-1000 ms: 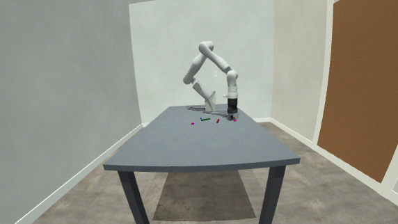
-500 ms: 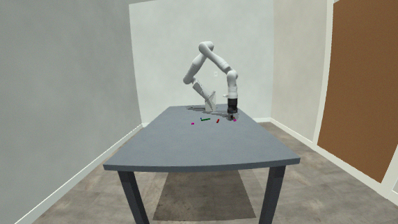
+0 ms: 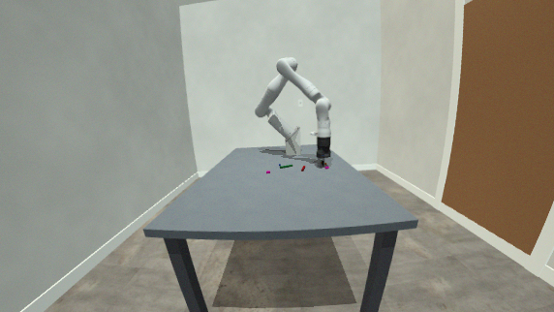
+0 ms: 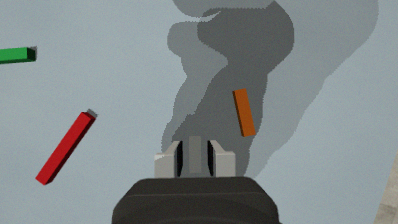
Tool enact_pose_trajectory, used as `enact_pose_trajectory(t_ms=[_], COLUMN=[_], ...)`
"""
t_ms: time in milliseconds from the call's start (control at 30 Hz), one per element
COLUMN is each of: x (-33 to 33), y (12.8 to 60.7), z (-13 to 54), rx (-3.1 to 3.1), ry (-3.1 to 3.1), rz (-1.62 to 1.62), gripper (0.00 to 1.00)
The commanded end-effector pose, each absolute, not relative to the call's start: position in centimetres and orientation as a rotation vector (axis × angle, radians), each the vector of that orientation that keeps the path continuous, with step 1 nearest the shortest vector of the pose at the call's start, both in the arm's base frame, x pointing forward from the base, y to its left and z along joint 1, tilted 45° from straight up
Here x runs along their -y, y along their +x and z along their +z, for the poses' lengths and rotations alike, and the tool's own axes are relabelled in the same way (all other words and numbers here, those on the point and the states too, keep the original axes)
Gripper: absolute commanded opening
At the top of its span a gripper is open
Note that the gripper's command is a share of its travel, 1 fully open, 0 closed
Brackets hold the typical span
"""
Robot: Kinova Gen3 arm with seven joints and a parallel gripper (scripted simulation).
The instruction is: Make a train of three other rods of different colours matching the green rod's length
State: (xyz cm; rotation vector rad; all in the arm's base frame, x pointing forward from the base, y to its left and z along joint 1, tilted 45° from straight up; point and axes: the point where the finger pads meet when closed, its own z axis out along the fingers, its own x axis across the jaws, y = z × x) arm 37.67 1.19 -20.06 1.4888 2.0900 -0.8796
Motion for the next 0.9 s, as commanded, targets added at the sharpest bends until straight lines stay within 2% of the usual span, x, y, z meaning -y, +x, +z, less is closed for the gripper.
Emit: enact_pose_trajectory(t_ms=[0,33,67,867], x=[-1.3,-1.3,-1.3,-1.3], y=[37.73,37.73,37.73,37.73], z=[-20.03,-20.03,-20.03,-20.03], rx=[-2.091,-2.091,-2.091,-2.091], ry=[1.488,1.488,1.488,1.488], rz=[-0.877,-0.877,-0.877,-0.877], gripper=[0.54,0.54,0.24,0.24])
